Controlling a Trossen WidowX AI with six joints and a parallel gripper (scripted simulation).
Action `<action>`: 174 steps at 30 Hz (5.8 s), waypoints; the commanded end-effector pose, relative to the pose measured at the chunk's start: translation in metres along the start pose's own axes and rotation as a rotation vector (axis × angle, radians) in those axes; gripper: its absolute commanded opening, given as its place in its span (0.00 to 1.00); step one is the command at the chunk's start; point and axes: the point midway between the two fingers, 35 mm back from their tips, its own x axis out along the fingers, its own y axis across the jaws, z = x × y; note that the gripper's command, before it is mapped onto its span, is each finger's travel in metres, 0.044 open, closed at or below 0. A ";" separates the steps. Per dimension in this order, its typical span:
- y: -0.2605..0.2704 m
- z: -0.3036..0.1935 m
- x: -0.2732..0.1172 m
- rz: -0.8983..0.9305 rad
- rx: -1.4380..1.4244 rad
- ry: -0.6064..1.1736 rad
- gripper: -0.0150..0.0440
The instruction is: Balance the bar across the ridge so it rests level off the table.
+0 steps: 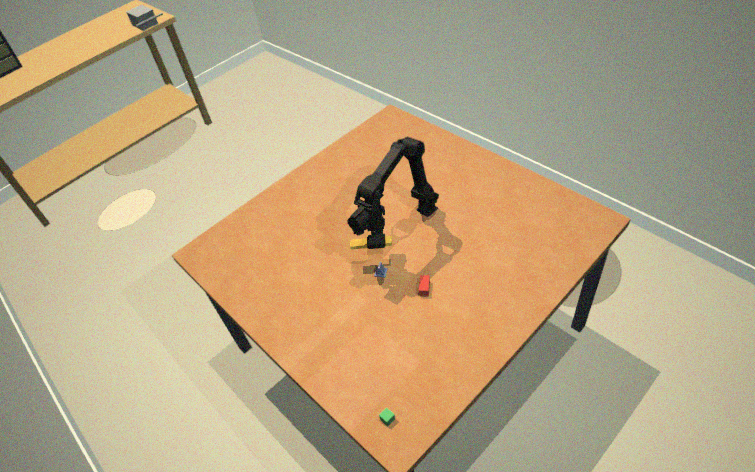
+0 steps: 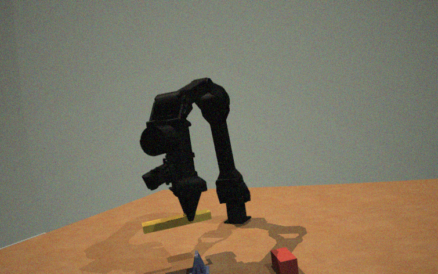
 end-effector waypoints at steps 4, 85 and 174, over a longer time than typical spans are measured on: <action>0.023 -0.008 -0.001 0.003 0.093 -0.003 0.25; 0.063 -0.023 0.046 0.007 0.232 -0.001 0.25; 0.063 -0.023 0.053 0.007 0.232 -0.001 0.25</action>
